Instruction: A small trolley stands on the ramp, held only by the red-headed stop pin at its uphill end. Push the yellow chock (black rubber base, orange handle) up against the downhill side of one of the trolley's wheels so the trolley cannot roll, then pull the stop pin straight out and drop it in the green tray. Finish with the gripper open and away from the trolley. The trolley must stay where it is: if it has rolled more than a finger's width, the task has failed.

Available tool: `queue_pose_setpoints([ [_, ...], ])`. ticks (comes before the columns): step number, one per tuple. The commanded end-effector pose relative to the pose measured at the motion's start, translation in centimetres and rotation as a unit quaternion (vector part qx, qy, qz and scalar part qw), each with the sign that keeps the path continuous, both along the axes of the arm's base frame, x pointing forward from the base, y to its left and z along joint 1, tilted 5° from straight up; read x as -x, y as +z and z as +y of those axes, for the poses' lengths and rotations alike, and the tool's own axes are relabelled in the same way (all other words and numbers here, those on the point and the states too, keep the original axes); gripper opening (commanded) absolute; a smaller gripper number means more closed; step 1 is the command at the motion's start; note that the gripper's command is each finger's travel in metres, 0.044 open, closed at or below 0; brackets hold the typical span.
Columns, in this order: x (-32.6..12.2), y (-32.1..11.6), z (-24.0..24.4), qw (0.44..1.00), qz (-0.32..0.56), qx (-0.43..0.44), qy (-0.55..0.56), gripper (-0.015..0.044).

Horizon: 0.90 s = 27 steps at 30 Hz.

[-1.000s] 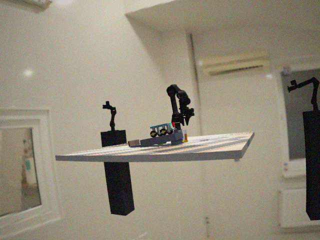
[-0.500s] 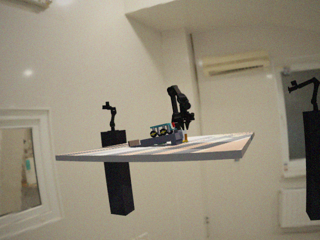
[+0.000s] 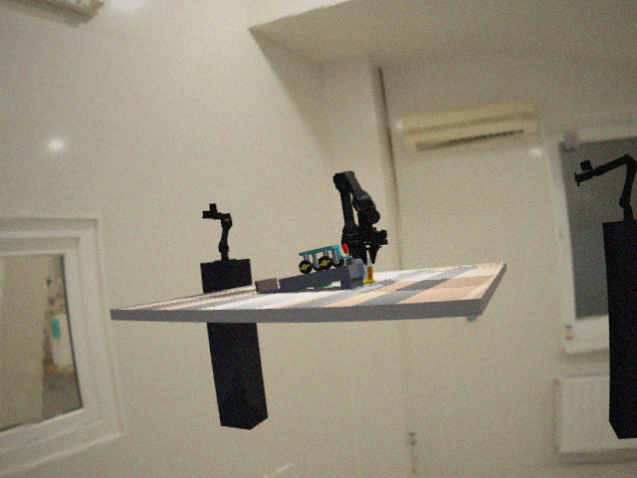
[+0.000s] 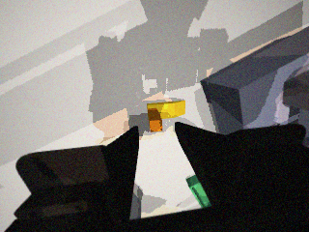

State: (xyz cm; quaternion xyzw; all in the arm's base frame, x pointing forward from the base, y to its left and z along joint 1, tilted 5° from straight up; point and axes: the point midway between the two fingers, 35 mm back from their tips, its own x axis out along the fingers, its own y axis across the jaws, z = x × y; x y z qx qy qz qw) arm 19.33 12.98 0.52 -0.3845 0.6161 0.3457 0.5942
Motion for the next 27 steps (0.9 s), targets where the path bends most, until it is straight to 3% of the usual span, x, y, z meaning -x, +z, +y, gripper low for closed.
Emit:
queue_pose_setpoints([
  [1,0.0,-0.8,-0.2,1.0,0.0,0.003,0.002,0.019],
  [27,0.0,-4.1,-0.4,1.0,0.0,0.003,0.002,0.019],
])
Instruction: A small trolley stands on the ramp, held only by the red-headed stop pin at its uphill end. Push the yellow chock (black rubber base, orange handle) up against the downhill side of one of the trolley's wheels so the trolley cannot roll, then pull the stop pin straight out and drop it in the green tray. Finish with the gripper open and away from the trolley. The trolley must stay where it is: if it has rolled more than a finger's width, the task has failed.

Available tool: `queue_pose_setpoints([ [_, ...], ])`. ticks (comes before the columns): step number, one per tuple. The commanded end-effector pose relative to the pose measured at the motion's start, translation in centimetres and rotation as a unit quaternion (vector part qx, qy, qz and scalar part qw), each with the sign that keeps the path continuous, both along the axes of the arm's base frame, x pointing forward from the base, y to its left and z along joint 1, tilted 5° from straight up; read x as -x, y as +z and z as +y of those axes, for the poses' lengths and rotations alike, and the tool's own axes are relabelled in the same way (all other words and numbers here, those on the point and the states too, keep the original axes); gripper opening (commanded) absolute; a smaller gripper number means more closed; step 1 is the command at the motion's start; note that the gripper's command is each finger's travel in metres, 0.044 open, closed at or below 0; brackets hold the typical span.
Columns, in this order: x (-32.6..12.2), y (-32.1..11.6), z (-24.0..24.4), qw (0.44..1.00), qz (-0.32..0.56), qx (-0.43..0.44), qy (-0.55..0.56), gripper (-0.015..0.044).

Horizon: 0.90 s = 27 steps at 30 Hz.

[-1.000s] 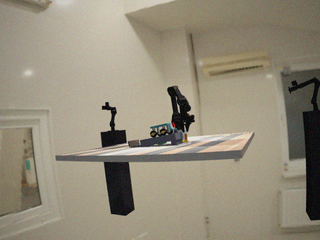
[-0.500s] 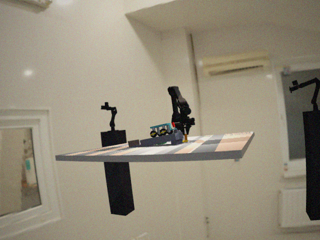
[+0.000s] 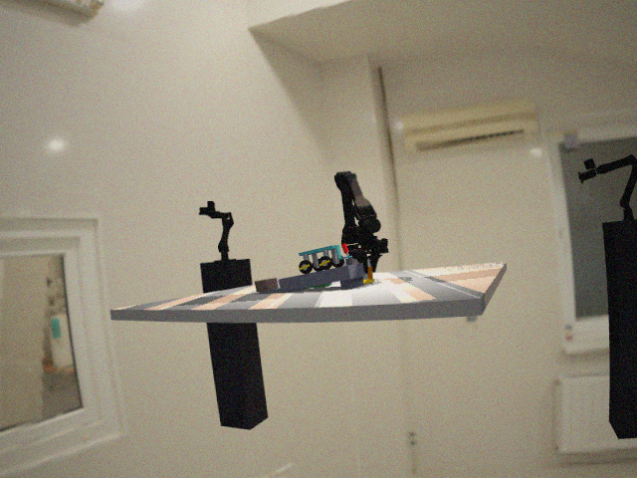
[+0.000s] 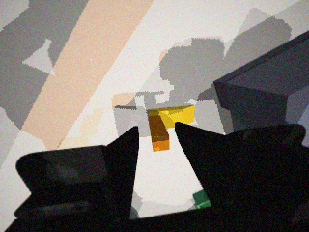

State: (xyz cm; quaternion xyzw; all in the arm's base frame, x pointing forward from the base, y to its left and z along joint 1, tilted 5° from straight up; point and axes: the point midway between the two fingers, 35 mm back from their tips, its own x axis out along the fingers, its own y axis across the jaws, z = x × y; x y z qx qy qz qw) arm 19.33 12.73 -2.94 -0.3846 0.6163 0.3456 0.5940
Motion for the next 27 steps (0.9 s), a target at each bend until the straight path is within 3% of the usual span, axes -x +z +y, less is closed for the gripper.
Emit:
queue_pose_setpoints([
  [1,0.1,-0.8,-0.2,1.0,0.0,0.003,0.002,0.019],
  [7,0.1,-1.3,-0.2,1.0,0.0,0.003,0.002,0.019],
  [12,0.1,-1.0,-0.1,1.0,0.001,0.001,0.0,0.0059],
  [20,0.1,-0.9,-0.1,1.0,0.001,0.001,0.0,0.0],
  [27,0.3,1.4,-0.1,1.0,0.0,0.003,0.001,0.0],
])
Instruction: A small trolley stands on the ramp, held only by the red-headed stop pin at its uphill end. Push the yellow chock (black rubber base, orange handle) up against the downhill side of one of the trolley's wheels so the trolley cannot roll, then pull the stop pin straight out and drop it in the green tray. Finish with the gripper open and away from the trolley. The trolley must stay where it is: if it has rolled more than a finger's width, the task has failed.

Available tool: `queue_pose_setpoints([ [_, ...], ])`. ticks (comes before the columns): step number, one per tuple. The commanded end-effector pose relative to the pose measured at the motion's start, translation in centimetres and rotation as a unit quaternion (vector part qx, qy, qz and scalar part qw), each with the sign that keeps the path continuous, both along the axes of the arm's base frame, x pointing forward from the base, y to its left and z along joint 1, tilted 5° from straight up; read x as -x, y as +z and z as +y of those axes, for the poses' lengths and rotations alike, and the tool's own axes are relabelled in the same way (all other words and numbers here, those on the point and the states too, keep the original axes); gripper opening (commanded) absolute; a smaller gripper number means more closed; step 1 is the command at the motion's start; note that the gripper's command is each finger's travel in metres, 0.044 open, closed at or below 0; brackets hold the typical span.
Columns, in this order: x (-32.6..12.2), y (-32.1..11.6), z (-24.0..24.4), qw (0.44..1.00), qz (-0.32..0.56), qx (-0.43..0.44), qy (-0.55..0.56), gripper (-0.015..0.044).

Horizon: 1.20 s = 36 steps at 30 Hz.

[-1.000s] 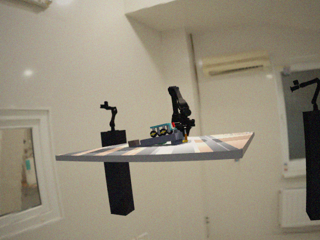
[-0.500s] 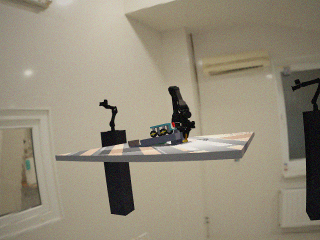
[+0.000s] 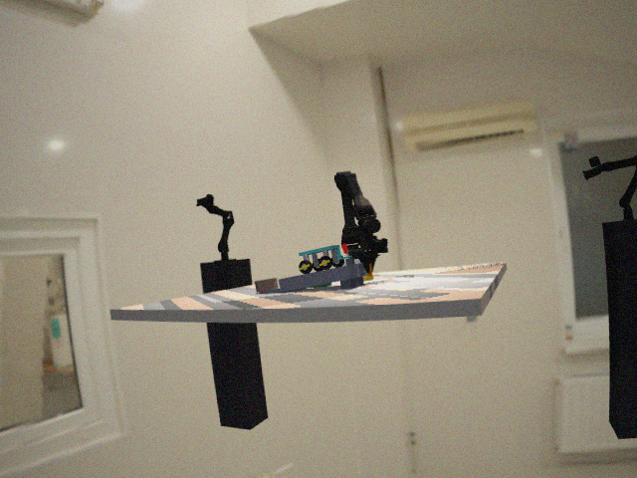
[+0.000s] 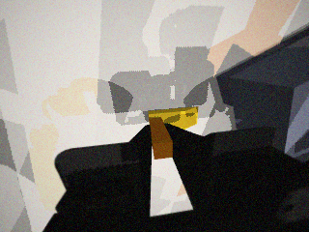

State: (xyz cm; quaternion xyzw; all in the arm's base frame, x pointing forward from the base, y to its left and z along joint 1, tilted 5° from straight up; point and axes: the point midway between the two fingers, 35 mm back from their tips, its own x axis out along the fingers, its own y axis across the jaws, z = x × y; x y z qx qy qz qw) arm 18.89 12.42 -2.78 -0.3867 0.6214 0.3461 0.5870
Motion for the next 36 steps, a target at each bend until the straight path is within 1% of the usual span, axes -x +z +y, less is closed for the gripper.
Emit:
queue_pose_setpoints([
  [1,-0.1,1.5,0.2,1.0,-0.006,-0.003,0.0,0.0],
  [36,-0.2,11.9,0.9,1.0,-0.007,-0.003,0.0,0.0],
])
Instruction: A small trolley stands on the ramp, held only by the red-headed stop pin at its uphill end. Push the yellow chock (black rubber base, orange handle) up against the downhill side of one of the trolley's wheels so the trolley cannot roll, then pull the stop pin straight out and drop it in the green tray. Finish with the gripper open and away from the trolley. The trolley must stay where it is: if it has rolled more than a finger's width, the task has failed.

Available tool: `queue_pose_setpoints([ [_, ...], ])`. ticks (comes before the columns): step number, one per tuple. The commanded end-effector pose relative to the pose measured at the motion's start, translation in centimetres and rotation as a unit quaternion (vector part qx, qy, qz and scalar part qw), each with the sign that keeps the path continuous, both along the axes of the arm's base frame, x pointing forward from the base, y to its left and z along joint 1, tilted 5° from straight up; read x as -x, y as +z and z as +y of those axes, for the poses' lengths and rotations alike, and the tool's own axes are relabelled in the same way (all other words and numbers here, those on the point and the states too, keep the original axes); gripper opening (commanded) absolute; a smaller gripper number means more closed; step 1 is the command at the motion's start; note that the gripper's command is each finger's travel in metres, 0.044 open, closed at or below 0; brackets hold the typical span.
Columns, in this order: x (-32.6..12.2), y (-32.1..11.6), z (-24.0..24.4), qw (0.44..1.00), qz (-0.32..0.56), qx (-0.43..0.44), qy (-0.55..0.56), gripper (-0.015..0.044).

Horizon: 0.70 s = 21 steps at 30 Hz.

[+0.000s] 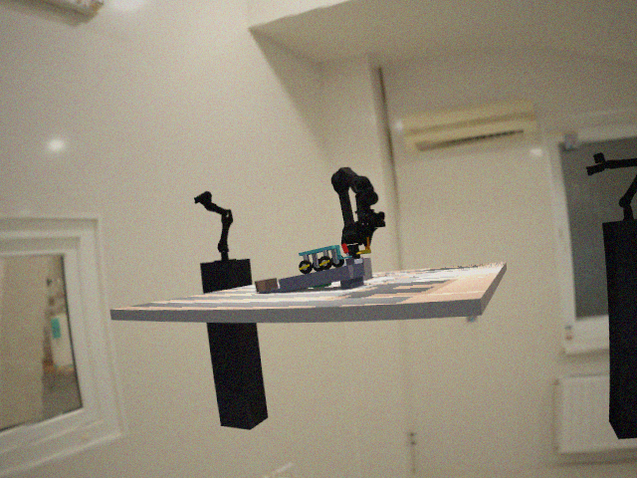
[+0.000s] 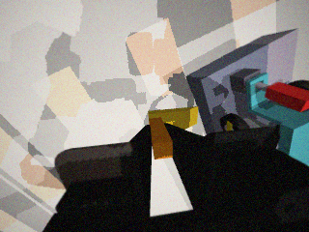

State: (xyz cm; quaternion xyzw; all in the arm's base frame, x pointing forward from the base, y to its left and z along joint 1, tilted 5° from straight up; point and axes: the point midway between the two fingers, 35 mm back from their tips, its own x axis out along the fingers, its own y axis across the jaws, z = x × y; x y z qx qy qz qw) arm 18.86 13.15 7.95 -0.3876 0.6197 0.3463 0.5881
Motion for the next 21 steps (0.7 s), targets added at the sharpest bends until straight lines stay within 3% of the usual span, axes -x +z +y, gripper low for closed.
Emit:
queue_pose_setpoints([
  [1,-0.2,1.5,0.2,1.0,-0.005,-0.002,-0.001,0.0],
  [12,-0.4,2.7,0.4,1.0,-0.005,-0.002,-0.004,0.0],
  [21,-0.4,2.7,0.4,0.99,-0.015,-0.002,-0.141,0.0],
])
